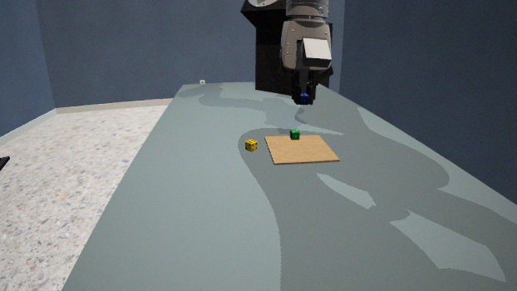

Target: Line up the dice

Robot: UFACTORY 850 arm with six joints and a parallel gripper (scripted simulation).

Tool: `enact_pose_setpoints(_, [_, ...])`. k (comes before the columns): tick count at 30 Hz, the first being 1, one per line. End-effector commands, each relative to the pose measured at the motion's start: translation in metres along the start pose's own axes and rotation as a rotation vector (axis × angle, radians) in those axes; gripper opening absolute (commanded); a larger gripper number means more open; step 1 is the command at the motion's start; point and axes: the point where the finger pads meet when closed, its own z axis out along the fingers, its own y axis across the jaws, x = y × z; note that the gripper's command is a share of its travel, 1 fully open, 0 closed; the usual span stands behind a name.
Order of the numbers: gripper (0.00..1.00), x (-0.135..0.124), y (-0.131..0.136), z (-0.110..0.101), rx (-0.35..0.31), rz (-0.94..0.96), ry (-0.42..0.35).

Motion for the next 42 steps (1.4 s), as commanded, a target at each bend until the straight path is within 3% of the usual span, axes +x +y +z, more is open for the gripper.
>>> enact_pose_setpoints(1, [0.15, 0.001, 0.000, 0.000, 0.000, -0.002, -0.001])
enact_pose_setpoints(12, [0.15, 0.001, 0.000, 0.007, 0.000, -0.002, -0.001])
enact_pose_setpoints(19, [0.15, 0.001, 0.000, 0.024, 0.000, -0.002, -0.001])
enact_pose_setpoints(33, [0.15, 0.001, 0.000, 0.086, 0.000, -0.002, -0.001])
enact_pose_setpoints(42, [0.15, 0.001, 0.000, 0.095, 0.000, -0.002, -0.001])
